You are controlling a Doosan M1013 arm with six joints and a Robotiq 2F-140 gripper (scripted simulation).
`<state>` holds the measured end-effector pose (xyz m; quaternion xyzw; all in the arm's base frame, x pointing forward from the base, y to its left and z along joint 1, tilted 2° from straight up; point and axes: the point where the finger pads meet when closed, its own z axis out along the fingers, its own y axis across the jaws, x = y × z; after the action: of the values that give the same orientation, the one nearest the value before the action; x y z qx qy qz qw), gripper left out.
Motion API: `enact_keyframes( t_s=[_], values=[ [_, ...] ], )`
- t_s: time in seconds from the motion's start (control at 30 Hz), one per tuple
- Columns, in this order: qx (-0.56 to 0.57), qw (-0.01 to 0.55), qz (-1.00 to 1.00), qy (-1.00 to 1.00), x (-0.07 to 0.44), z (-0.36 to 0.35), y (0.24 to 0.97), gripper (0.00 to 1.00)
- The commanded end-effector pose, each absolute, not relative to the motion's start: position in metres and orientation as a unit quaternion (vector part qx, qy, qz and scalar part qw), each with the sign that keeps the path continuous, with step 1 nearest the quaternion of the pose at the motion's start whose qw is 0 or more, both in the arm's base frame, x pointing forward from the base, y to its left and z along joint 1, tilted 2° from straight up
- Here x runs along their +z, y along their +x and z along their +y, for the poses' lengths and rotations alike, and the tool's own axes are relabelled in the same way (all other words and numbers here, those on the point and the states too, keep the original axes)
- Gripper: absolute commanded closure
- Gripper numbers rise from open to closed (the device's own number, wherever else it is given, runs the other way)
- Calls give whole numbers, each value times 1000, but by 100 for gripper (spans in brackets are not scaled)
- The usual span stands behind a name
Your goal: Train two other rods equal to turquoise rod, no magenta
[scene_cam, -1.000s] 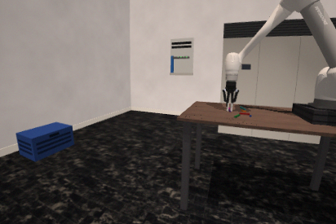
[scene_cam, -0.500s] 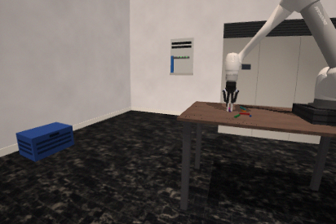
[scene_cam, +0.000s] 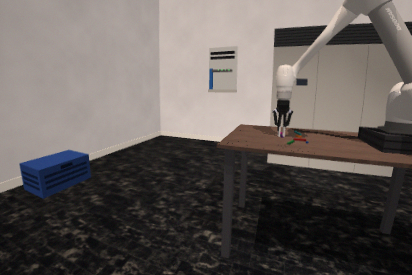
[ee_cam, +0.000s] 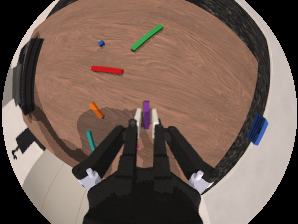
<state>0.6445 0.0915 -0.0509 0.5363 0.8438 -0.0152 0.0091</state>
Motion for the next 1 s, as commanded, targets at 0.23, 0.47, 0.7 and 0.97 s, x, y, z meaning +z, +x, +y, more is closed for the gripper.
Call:
enact_keyframes(
  t_s=[0.23,0.47,0.7,0.97],
  values=[
    [-15,9,844,536,-51,92,644,85],
    [-15,9,844,536,-51,92,644,97],
    [-15,9,844,536,-51,92,644,97],
    [-15,9,844,536,-51,92,644,97]
  ],
)
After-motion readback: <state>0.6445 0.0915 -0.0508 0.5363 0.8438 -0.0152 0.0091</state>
